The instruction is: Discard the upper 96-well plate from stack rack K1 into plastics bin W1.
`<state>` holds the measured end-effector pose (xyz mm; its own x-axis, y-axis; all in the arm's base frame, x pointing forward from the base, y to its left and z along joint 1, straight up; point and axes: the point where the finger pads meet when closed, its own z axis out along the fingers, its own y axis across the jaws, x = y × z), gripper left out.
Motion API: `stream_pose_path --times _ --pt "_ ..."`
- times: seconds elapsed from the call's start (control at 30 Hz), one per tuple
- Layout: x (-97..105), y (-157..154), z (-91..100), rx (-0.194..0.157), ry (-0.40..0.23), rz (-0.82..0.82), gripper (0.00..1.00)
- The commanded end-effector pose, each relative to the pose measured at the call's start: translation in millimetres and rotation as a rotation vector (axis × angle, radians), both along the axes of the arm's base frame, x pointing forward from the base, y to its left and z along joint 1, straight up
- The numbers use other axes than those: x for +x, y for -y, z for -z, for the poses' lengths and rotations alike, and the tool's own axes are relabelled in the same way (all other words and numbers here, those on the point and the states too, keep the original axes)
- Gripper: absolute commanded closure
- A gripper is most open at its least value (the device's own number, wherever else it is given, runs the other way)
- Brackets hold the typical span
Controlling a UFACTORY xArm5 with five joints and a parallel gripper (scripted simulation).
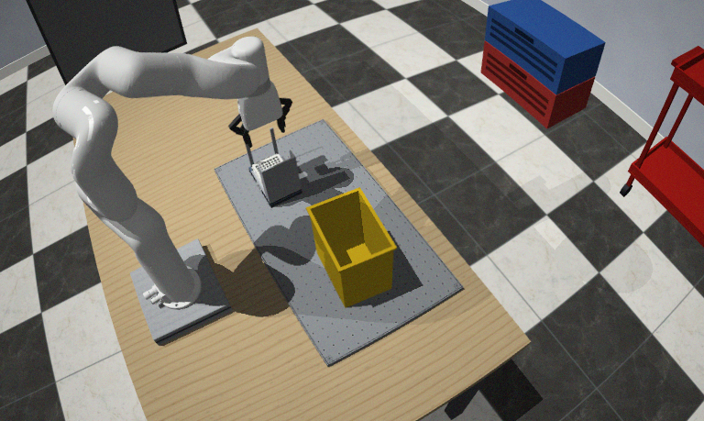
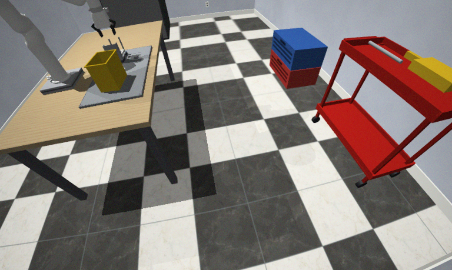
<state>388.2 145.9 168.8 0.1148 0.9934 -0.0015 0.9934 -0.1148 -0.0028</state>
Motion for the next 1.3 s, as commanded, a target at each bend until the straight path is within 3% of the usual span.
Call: stream_pose_path --times 0.0,1.27 --pt "1 -1 4.4 0.002 0.004 0.000 0.00" --pt "1 0 61.1 0.002 0.004 0.000 0.00"
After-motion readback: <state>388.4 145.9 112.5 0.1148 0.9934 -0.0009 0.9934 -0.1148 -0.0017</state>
